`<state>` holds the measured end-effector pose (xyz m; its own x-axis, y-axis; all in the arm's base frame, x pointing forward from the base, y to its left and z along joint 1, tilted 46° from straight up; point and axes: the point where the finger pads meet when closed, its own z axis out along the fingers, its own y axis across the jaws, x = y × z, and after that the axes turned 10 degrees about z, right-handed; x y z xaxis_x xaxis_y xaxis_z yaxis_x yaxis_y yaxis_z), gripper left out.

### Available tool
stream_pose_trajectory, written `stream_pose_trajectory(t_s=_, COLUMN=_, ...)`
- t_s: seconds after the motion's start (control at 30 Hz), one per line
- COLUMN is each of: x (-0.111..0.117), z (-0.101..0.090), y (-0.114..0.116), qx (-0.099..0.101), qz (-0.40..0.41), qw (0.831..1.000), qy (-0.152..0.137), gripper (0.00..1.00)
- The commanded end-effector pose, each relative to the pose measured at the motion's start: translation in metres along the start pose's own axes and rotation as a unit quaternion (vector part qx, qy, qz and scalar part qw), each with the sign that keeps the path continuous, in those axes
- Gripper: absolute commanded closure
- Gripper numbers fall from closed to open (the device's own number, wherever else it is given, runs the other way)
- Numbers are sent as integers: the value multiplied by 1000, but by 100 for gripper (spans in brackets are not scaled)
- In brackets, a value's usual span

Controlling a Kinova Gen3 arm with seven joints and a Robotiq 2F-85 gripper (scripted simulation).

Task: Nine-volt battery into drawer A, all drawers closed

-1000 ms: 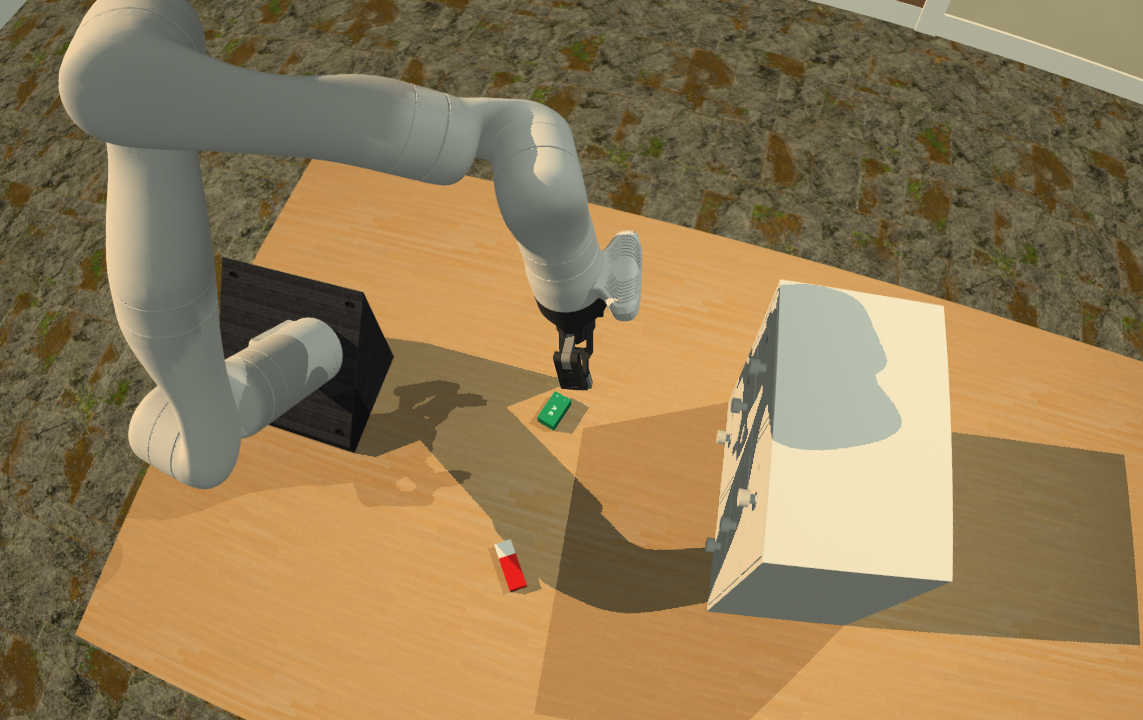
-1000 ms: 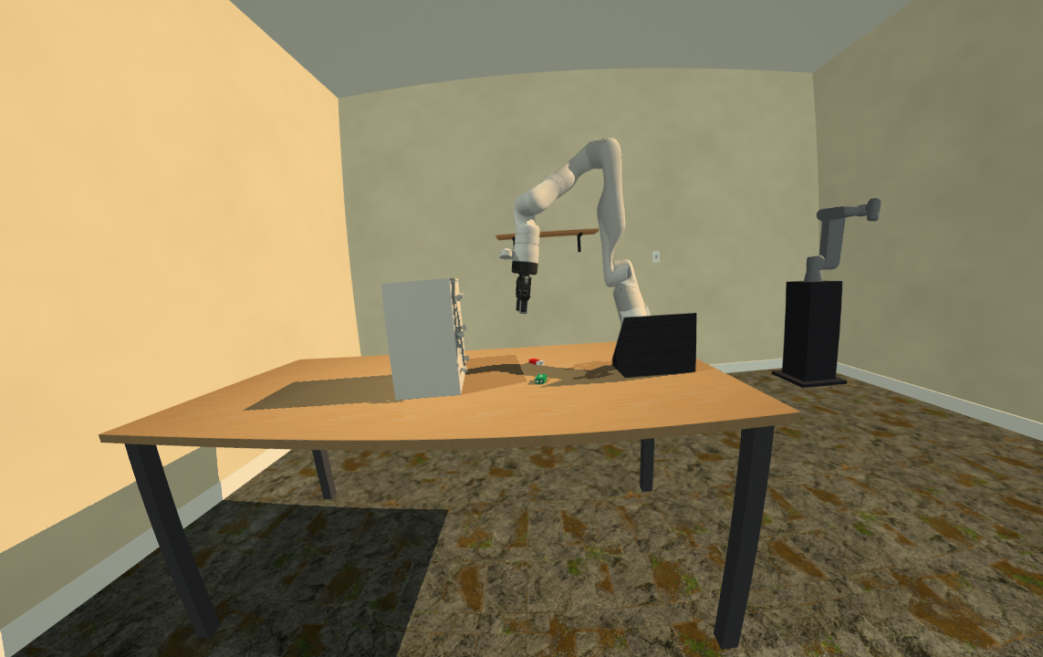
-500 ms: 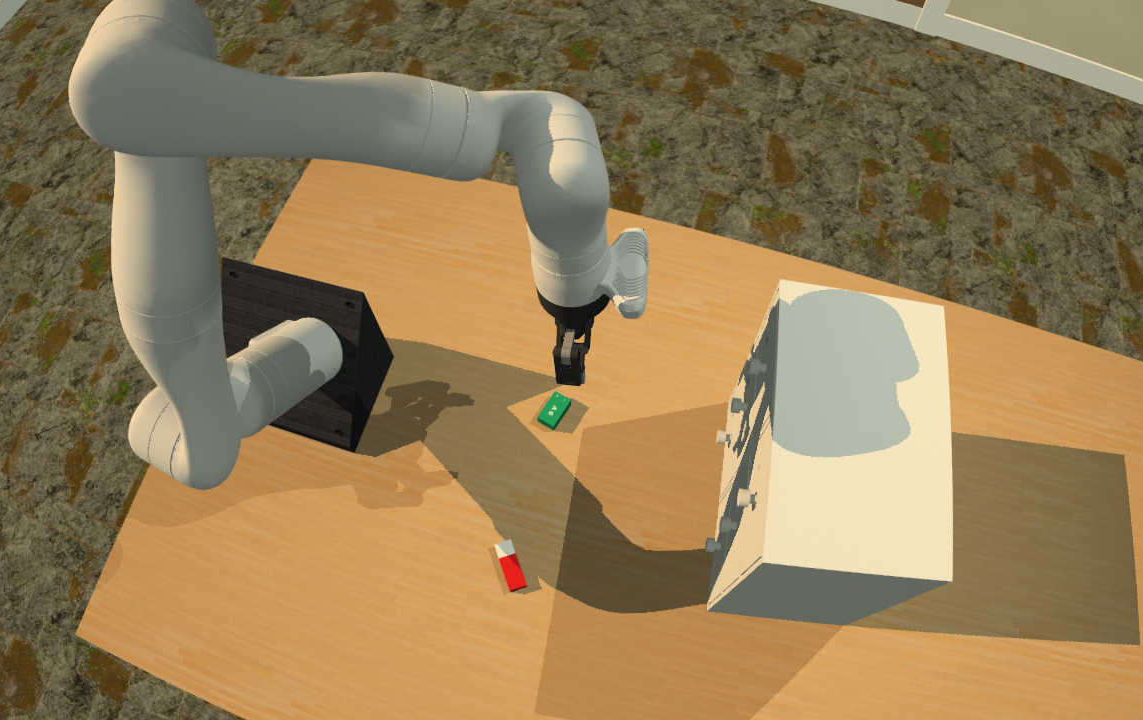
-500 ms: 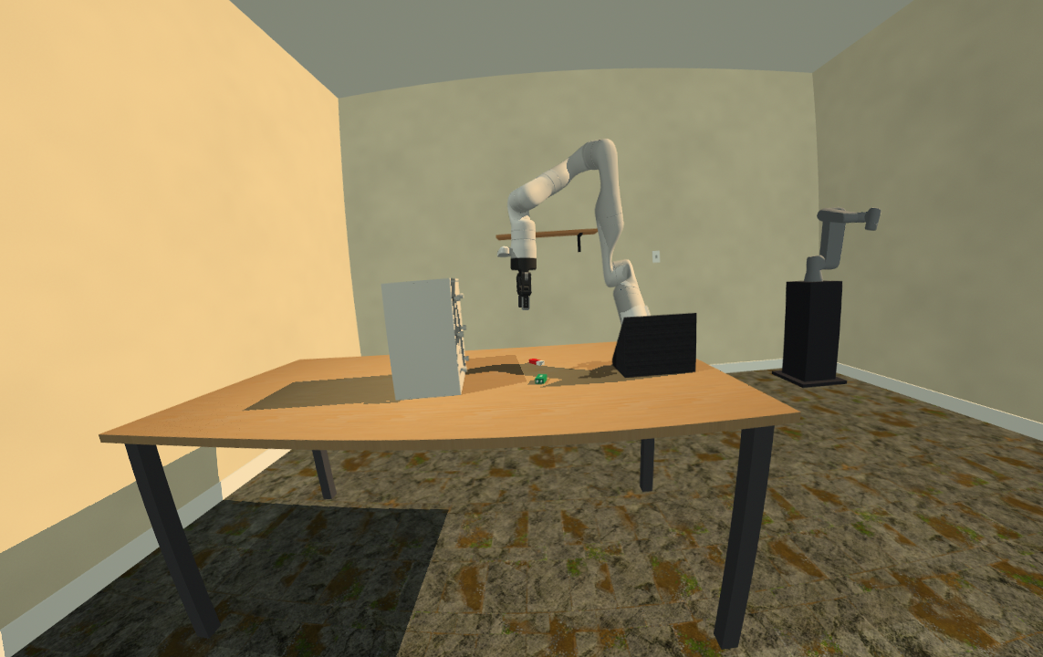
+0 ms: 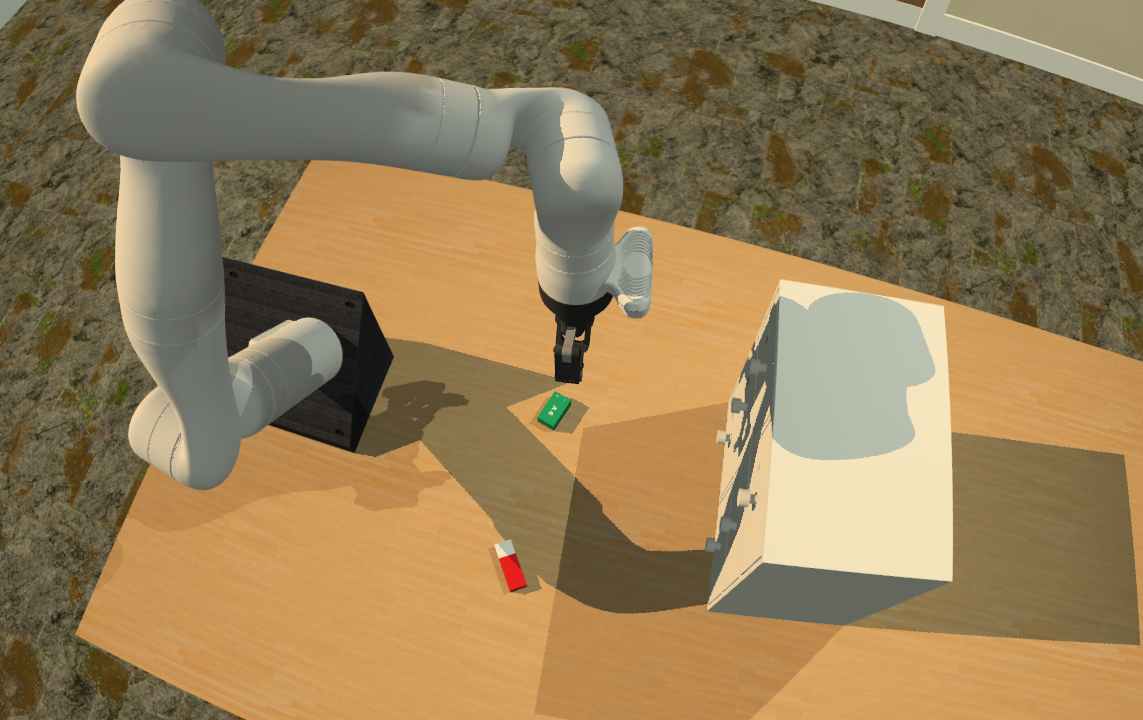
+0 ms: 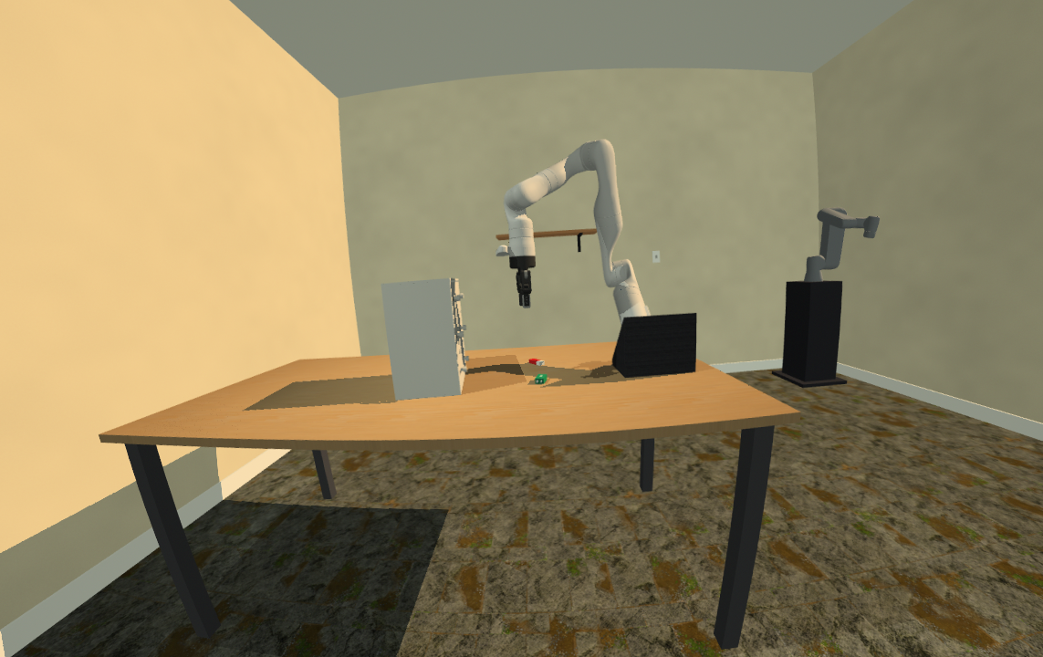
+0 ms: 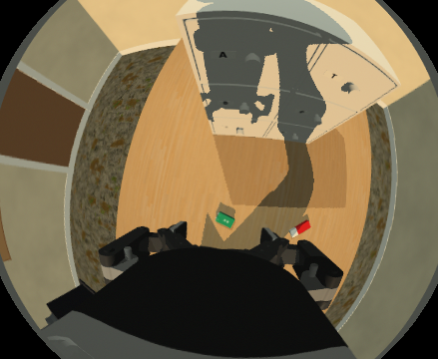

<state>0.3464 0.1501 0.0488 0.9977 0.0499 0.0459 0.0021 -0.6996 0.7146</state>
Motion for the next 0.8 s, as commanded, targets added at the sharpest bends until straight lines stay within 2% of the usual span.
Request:
stream_pose_trajectory(t_s=0.0, x=1, z=-1, y=0, qx=1, qz=1, qw=1000, qy=-2, gripper=0)
stream_pose_trajectory(t_s=0.77, x=0, z=-2, y=0, qx=0, qz=1, qw=1000, qy=-7, gripper=0)
